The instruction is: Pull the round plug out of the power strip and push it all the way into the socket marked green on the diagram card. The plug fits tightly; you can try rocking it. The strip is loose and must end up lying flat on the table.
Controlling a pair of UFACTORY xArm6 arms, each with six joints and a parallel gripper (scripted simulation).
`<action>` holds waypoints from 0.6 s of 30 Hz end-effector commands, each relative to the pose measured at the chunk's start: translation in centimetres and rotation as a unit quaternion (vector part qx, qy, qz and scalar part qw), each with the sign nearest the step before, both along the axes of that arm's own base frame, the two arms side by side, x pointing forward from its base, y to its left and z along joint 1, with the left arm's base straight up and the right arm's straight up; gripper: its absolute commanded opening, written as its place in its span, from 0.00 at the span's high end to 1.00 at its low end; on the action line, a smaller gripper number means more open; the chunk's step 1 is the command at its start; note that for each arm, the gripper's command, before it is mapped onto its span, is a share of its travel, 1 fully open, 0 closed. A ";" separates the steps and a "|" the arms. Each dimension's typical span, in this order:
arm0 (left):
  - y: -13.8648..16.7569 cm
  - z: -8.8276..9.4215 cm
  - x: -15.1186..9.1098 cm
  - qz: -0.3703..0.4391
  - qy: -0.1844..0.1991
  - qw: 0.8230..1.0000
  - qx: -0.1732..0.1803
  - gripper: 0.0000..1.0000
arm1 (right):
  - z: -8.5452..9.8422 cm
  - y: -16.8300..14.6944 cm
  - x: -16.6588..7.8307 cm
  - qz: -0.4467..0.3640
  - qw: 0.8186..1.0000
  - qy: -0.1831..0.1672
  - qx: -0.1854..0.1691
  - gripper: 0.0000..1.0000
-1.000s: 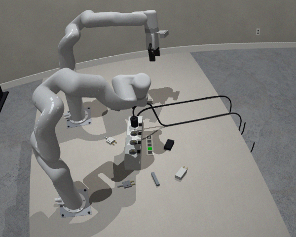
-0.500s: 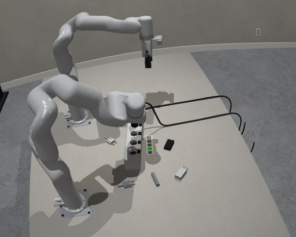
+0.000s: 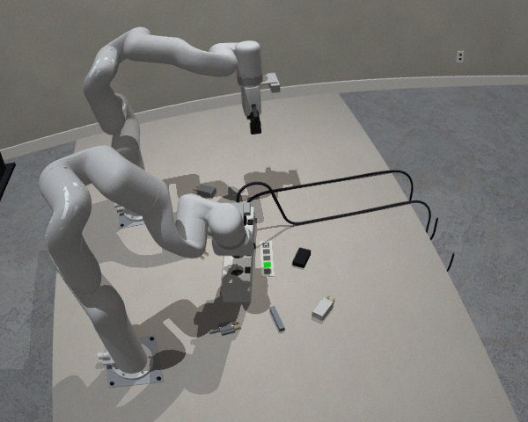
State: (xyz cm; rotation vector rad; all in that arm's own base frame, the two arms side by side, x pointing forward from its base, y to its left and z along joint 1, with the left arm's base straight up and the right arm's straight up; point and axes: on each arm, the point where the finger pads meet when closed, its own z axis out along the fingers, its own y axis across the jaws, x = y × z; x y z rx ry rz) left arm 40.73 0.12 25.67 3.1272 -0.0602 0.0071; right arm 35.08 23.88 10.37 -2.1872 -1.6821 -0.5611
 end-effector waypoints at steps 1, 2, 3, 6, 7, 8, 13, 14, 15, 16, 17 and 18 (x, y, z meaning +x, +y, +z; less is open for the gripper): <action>-0.2 -0.5 -0.7 0.017 -0.003 1.000 0.010 0.00 | -0.7 -1.4 -0.5 -0.004 1.000 -0.012 -0.007 1.00; -0.2 -0.5 -0.8 0.019 -0.003 1.000 0.010 0.00 | -0.8 -1.5 -0.5 -0.004 1.000 -0.012 -0.007 1.00; -0.2 -0.6 -0.8 0.020 -0.002 1.000 0.010 0.00 | -0.9 -1.6 -0.6 -0.003 1.000 -0.012 -0.008 1.00; -0.1 -0.4 -0.6 0.014 -0.001 1.000 0.007 0.00 | -0.6 -1.1 -0.4 -0.002 1.000 -0.009 -0.005 1.00; -0.1 -0.4 -0.6 0.014 -0.001 1.000 0.007 0.00 | -0.6 -1.1 -0.4 -0.002 1.000 -0.009 -0.005 1.00; -0.1 -0.4 -0.6 0.014 -0.001 1.000 0.007 0.00 | -0.7 -1.1 -0.4 -0.002 1.000 -0.009 -0.005 1.00; -0.1 -0.4 -0.6 0.014 -0.001 1.000 0.007 0.00 | -0.8 -1.0 -0.4 -0.002 1.000 -0.009 -0.005 1.00; -0.1 -0.4 -0.6 0.014 -0.001 1.000 0.007 0.00 | -0.8 -1.1 -0.4 -0.002 1.000 -0.009 -0.005 1.00; -0.1 -0.4 -0.6 0.014 -0.001 1.000 0.007 0.00 | -0.9 -1.0 -0.4 -0.002 1.000 -0.009 -0.005 1.00; -0.1 -0.4 -0.6 0.014 -0.001 1.000 0.007 0.00 | -0.9 -1.0 -0.4 -0.002 1.000 -0.009 -0.005 1.00; -0.1 -0.4 -0.6 0.014 -0.001 1.000 0.007 0.00 | -0.9 -1.0 -0.4 -0.002 1.000 -0.009 -0.006 1.00; -0.1 -0.4 -0.6 0.014 -0.001 1.000 0.007 0.00 | -1.0 -1.0 -0.4 -0.002 1.000 -0.009 -0.006 1.00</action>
